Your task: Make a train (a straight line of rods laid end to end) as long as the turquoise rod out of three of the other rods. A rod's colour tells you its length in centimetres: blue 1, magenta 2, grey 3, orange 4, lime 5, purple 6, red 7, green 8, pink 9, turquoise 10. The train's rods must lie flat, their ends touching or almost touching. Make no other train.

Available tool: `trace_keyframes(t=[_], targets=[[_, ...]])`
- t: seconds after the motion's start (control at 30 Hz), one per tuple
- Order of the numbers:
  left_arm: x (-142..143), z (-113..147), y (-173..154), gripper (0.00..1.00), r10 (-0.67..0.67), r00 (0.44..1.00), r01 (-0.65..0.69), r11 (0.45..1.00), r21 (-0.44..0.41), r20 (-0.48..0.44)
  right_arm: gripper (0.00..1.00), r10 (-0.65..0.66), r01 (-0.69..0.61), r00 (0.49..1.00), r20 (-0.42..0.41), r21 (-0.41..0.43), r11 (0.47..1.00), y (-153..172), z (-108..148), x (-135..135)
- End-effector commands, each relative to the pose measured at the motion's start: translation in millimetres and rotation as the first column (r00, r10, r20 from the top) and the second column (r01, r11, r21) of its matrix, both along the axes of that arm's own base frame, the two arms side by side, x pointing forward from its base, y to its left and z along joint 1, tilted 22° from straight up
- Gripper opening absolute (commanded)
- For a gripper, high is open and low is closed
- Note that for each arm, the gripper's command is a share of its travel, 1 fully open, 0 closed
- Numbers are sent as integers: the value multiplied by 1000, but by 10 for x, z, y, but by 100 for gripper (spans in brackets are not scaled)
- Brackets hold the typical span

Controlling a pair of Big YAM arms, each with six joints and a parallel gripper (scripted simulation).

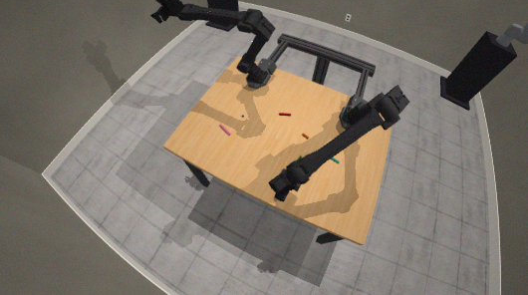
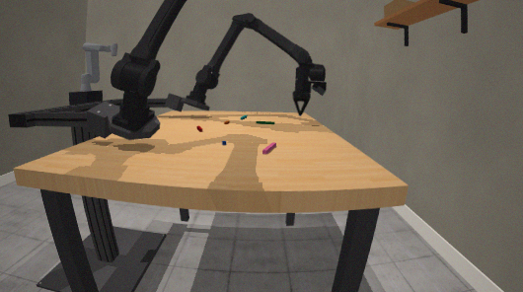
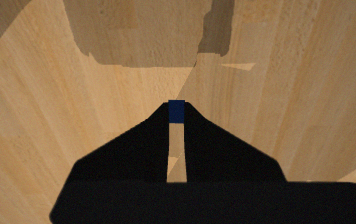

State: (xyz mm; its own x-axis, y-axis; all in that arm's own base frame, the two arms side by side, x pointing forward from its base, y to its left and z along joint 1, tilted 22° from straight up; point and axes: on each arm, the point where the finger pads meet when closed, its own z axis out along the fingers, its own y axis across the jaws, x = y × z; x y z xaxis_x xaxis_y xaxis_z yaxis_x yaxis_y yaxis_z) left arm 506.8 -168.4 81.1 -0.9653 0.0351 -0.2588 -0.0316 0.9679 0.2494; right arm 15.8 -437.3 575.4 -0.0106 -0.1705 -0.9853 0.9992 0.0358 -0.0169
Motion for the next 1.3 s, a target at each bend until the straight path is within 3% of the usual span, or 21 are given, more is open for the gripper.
trace_keyframes(t=[0.0, 0.2, 0.23, 0.27, 0.3, 1.27], targets=[[107, 617, -266, 4, -5, 997, 8, 999, -38, 83, 100, -18, 20, 1000, 20, -87, 996, 43, 465, -94], [39, 819, -313, 4, -4, 996, 8, 999, -40, 84, 100, -18, 20, 1000, 20, -87, 996, 43, 465, -94], [47, 631, -298, 4, 0, 999, 1, 1000, -22, 47, 100, -18, 20, 1000, 20, -87, 996, 43, 465, -94], [45, 641, -274, 4, 5, 999, -4, 1000, -21, 44, 100, -18, 20, 1000, 20, -87, 996, 43, 465, -94], [-120, 452, -190, 4, 5, 1000, -5, 1000, 2, -1, 100, -18, 20, 1000, 20, -87, 996, 43, 465, -94], [-109, 460, -211, 4, 0, 1000, 0, 1000, -2, 5, 100, -18, 20, 1000, 20, -87, 996, 43, 465, -94]])
